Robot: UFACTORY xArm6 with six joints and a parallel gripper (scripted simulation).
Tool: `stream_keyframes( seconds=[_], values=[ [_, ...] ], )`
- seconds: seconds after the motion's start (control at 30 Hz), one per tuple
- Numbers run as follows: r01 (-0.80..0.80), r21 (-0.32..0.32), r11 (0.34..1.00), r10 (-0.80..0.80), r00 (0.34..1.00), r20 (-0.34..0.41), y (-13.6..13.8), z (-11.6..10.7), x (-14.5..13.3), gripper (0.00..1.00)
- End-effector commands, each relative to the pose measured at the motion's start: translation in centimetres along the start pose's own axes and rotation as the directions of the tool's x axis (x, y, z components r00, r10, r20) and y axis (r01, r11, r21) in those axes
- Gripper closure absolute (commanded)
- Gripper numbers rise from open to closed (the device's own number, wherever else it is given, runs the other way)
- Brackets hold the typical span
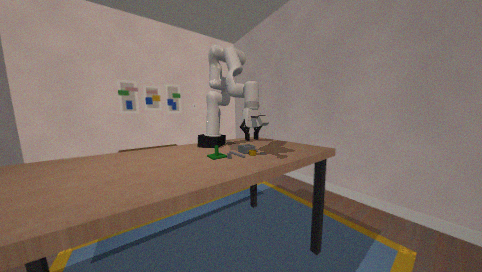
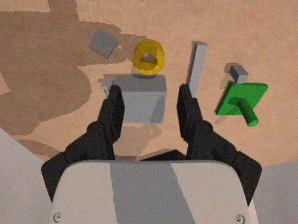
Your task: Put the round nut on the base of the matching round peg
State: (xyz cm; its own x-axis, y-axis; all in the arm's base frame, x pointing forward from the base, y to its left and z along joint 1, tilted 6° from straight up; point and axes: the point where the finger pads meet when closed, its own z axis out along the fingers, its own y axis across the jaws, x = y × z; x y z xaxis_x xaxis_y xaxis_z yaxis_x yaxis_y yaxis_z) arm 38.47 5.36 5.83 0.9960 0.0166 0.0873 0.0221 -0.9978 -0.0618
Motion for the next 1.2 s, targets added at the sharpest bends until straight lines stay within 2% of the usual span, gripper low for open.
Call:
stream_keyframes(
  seconds=[0.0,0.57,1.0,1.17],
  values=[
    [0.000,0.000,1.000,0.000,1.000,-0.004,0.0,-0.1,0.1,0.40],
    [0.001,0.006,1.000,-0.001,1.000,-0.003,-0.2,2.2,0.4,0.40],
    [0.000,0.005,1.000,0.000,1.000,-0.002,-0.3,5.9,0.4,0.40],
    [0.000,0.004,1.000,0.000,1.000,-0.002,-0.3,6.6,0.4,0.40]
  ],
)
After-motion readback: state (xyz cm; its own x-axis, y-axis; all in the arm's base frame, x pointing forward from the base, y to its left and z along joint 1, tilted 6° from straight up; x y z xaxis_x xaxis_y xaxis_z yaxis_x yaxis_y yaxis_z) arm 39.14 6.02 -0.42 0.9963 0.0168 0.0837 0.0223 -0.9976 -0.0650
